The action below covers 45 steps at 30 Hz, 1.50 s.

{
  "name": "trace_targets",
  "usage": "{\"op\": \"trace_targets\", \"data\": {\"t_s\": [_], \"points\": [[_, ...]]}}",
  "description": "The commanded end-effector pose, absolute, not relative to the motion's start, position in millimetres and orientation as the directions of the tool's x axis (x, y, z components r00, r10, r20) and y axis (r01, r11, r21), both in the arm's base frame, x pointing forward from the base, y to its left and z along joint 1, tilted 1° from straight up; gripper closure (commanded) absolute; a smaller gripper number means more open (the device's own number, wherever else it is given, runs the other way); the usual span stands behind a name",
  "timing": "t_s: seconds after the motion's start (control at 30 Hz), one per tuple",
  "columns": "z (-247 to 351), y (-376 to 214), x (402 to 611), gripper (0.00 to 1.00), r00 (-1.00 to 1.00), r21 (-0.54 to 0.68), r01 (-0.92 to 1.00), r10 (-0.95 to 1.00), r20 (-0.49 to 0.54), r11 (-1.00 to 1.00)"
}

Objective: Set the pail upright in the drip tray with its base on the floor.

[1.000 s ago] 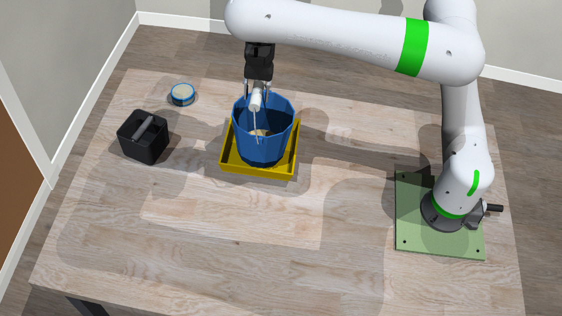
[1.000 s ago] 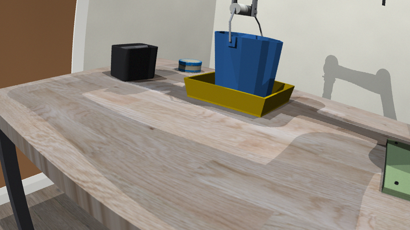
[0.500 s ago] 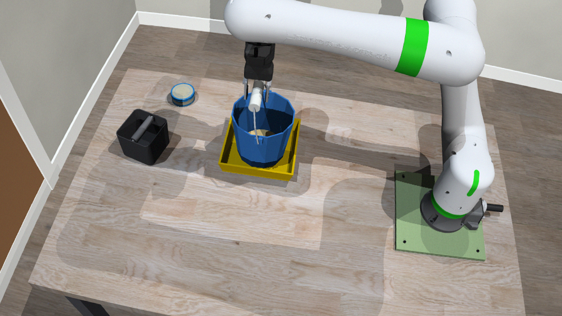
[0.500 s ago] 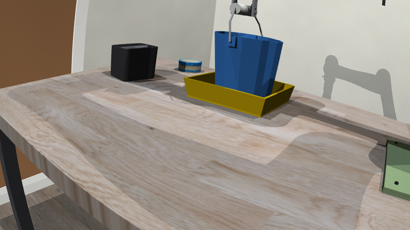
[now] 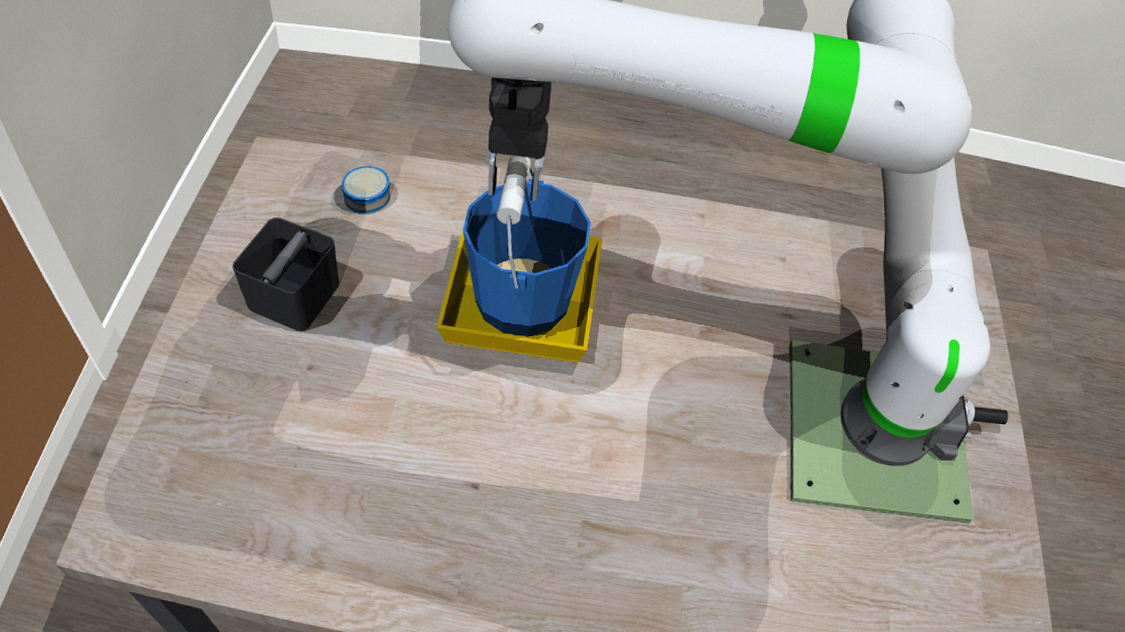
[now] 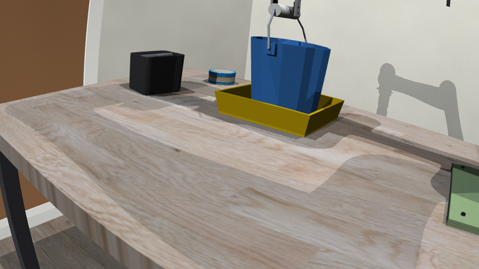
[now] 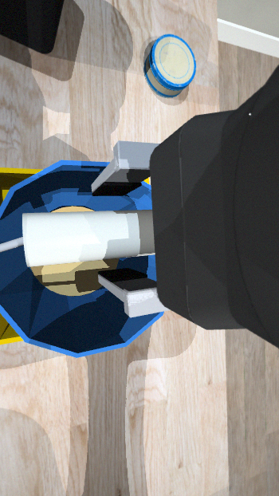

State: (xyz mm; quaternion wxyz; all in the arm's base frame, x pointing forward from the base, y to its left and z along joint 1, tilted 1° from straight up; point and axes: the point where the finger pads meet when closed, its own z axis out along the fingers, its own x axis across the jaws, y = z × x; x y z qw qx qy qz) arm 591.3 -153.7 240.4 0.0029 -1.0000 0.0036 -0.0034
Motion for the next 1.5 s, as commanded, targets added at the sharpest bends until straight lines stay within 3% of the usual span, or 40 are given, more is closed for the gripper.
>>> {"op": "trace_targets", "data": {"t_s": [0.0, 1.47], "points": [[245, -154, 591, 0.00, 1.000, -0.005, -0.007, -0.007, 0.009, -1.000], [314, -154, 591, 0.00, 1.000, -0.005, -0.007, -0.007, 0.009, -1.000]]}}
